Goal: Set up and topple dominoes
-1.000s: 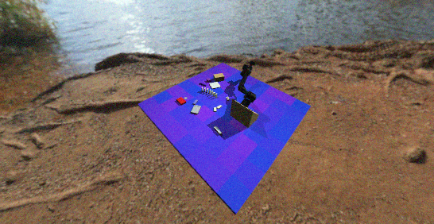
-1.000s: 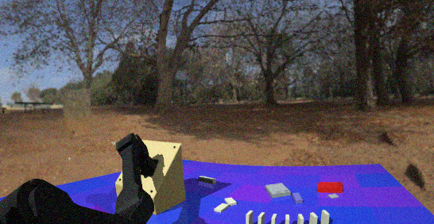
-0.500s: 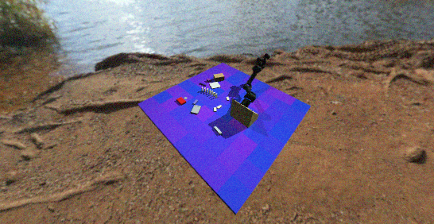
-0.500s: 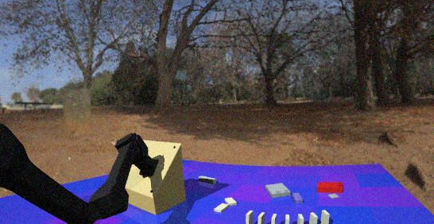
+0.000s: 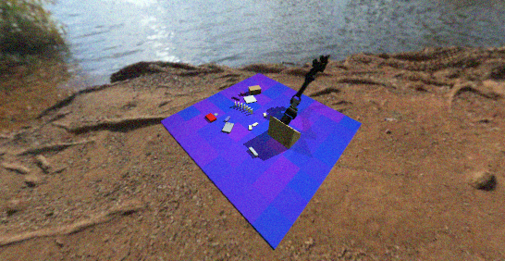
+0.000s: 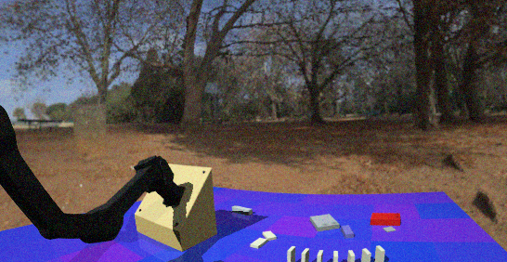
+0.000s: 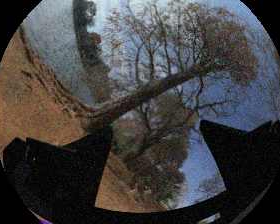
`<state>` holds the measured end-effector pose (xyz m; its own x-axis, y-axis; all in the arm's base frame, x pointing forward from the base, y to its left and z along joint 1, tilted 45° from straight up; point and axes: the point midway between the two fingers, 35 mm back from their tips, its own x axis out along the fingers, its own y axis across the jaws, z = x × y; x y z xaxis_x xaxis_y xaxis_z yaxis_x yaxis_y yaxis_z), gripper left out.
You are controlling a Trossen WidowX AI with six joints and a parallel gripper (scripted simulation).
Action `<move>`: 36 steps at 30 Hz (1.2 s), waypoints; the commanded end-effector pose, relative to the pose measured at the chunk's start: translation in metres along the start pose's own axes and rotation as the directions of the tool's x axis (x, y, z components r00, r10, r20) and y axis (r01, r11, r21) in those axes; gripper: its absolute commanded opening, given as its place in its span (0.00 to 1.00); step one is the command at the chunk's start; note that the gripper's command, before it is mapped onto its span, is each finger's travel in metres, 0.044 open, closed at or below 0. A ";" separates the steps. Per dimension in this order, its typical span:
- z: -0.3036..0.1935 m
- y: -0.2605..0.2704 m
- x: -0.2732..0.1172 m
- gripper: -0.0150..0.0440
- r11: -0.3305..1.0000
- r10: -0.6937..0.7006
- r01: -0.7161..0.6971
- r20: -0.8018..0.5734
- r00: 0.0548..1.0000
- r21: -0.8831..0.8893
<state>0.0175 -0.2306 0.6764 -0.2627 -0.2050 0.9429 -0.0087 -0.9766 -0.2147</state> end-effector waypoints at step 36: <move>0.066 -0.426 -0.255 1.00 -0.225 -0.815 0.918 0.579 0.006 -0.326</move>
<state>0.1093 0.2117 0.5835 0.4333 0.7709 0.4668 -0.6011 -0.1388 0.7871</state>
